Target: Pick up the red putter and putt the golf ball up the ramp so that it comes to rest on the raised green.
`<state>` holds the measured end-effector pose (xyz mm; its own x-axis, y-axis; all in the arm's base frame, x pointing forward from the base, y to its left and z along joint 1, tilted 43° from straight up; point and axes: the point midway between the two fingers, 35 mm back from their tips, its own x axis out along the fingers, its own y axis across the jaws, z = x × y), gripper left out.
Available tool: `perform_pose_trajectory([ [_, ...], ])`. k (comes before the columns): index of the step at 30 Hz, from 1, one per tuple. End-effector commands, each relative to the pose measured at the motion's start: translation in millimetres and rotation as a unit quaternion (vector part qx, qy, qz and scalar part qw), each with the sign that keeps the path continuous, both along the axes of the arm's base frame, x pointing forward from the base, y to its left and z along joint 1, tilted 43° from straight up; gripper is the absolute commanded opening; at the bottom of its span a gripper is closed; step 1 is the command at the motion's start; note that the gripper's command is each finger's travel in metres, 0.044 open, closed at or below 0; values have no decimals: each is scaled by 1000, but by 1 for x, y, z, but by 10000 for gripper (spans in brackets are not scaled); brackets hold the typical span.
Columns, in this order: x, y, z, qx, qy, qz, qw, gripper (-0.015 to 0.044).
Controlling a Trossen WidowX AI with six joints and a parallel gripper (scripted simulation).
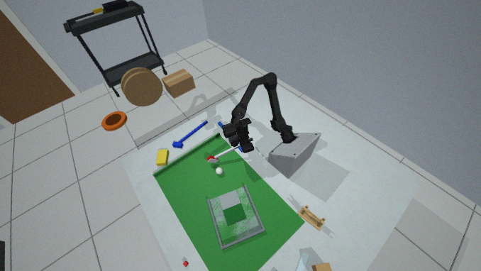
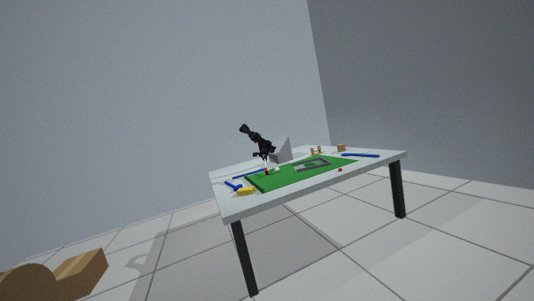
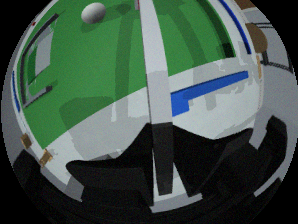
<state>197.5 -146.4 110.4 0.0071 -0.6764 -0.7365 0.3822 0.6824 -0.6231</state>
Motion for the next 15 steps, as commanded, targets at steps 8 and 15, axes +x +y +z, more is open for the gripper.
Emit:
perform_pose_trajectory([
  [8,40,83,-75,0,2,10,1000,0],
  [15,41,93,-65,2,2,10,1000,0],
])
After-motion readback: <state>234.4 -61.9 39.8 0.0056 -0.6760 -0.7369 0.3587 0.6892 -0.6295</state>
